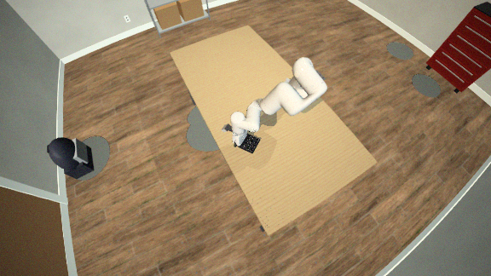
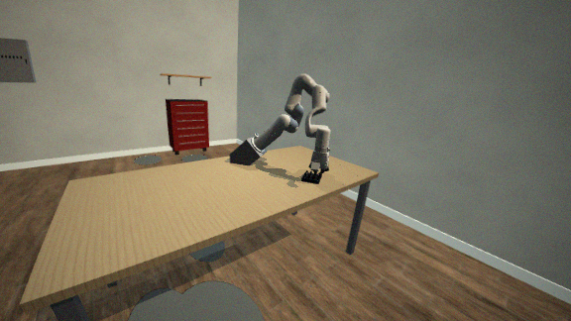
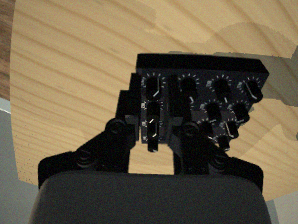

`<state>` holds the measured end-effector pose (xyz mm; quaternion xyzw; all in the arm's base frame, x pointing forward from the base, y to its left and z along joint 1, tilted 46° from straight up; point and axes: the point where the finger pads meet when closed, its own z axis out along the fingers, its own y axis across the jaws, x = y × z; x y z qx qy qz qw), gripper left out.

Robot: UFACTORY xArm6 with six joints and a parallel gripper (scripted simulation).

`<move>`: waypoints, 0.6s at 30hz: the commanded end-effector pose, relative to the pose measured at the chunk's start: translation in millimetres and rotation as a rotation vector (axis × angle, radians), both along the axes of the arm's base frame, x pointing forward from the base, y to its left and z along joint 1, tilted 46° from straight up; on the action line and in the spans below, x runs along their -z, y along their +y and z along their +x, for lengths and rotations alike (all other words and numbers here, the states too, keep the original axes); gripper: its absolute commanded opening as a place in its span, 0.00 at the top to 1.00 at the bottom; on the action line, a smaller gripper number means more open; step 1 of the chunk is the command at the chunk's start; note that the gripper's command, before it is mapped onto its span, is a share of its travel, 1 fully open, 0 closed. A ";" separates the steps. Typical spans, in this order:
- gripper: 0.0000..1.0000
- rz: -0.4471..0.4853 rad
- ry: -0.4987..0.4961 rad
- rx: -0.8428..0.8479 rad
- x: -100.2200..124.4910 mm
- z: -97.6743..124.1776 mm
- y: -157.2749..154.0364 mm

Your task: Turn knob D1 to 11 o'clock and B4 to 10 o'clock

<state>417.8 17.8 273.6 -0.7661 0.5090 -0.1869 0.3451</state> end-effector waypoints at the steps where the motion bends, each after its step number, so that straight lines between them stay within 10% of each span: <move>1: 0.81 0.000 -0.002 0.001 -1.1 0.3 -0.2; 18: 0.81 0.000 -0.002 0.001 -3.7 -2.1 -1.5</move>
